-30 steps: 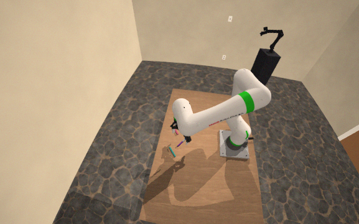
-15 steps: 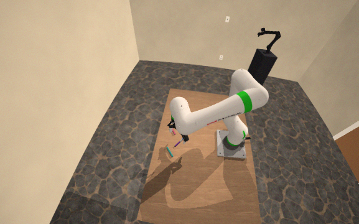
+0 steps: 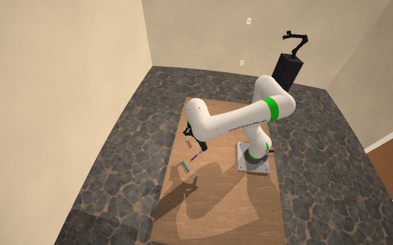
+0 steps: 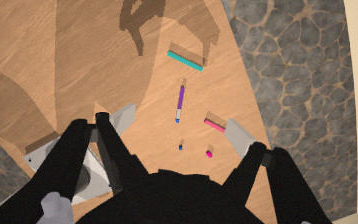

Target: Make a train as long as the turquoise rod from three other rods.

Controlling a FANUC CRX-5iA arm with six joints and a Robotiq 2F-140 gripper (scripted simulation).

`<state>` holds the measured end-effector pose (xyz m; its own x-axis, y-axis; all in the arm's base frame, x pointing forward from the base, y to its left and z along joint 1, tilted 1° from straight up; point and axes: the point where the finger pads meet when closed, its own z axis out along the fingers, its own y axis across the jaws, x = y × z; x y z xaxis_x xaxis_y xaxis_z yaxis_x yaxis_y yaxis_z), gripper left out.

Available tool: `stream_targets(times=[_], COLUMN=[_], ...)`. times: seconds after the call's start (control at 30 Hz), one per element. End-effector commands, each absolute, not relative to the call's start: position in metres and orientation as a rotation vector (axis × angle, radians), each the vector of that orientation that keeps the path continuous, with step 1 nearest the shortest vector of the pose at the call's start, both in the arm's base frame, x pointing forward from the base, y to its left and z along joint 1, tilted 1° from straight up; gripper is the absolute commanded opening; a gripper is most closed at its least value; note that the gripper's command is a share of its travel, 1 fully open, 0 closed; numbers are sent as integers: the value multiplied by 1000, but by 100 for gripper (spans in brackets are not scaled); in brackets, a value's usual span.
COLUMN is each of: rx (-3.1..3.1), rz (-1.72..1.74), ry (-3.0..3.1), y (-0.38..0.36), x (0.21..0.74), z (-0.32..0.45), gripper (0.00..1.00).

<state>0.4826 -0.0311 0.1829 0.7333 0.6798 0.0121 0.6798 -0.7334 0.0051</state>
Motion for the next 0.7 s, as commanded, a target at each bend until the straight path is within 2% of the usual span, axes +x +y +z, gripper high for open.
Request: stream_targets(times=[0.0, 0.67], rx=[2925, 2925], rz=[20, 20], ry=[1147, 1147], y=[-31, -31], x=[483, 483], z=[189, 192], gripper=[100, 100])
